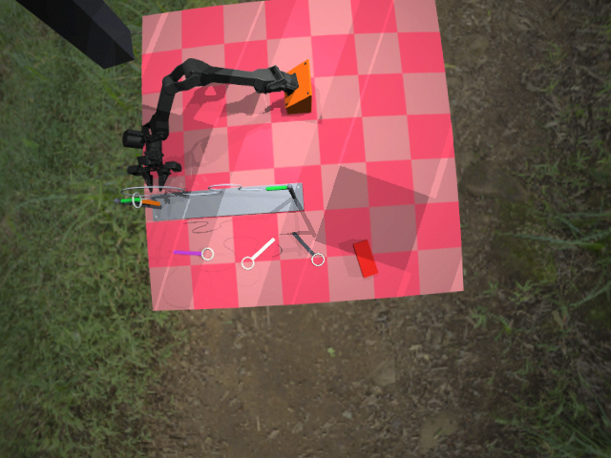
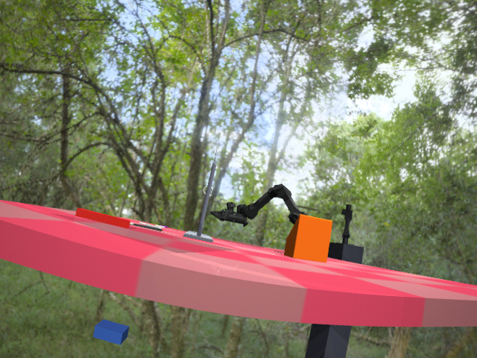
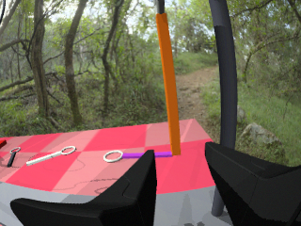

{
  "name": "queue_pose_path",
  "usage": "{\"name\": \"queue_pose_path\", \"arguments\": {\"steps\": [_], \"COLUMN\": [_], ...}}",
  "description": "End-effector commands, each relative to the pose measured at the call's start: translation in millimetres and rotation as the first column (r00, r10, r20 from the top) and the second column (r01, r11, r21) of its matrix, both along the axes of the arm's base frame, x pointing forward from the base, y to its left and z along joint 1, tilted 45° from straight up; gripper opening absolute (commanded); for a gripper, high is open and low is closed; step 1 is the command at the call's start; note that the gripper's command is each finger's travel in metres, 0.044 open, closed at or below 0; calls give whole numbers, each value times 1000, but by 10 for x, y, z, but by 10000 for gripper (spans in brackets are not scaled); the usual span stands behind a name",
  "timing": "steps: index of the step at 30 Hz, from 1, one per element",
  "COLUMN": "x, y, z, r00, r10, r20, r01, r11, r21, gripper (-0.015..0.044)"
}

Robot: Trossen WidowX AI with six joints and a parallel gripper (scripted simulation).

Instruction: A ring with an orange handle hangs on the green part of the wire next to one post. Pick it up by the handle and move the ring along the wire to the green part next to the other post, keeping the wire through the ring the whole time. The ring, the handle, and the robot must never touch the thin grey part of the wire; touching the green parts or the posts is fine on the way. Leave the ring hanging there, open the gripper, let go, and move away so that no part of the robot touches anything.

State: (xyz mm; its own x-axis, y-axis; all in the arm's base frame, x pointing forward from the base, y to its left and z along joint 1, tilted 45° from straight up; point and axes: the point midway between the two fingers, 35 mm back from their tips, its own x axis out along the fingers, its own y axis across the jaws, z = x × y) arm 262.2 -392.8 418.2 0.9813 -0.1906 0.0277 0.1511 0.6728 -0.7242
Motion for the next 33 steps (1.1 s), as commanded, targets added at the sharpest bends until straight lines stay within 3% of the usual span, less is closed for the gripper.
{"name": "queue_pose_path", "arguments": {"steps": [1,33], "x": [19,504], "y": [-14,-128], "z": [15,43], "r00": [1000,1000], "r10": [-8,-8], "r20": [0,4], "r01": [8,8], "r11": [1000,1000], "r21": [-2,-1], "gripper": [160,160]}}
